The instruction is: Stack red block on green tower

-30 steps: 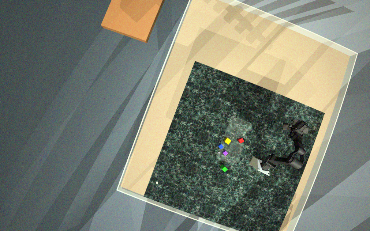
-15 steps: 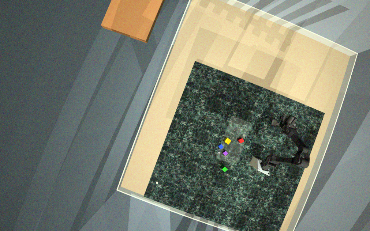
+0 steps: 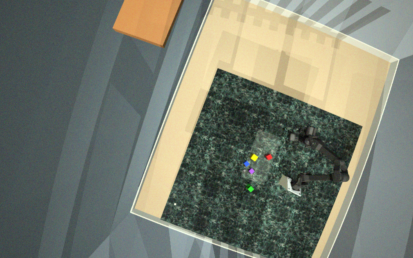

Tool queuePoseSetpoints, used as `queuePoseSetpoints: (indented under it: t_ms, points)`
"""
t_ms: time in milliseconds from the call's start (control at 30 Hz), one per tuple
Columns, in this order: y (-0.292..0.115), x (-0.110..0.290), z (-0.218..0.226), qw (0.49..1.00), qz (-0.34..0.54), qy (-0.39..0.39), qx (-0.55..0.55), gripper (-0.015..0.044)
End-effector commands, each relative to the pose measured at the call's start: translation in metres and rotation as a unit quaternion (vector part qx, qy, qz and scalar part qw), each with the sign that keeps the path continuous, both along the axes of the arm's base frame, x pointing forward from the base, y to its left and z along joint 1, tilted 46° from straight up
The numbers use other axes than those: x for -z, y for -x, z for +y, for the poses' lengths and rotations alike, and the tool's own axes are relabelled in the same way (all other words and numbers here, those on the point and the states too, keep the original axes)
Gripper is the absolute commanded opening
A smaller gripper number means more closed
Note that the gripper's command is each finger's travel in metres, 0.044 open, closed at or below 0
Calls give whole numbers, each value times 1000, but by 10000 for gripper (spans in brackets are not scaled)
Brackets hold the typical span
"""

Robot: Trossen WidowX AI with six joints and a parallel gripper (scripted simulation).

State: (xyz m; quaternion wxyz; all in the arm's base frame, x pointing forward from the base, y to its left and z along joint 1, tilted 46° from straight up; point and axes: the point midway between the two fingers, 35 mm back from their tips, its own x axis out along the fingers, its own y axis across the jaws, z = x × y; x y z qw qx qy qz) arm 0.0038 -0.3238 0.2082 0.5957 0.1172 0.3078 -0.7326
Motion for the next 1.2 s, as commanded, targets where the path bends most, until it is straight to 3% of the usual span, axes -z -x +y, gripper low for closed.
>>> queuePoseSetpoints:
  t_ms: [0,533,1167]
  points:
    - [-34,17,6,999,-11,-36,-34,440]
    - [-116,66,48,987,-2,-133,-85,440]
    - [-183,108,132,968,101,-185,-139,440]
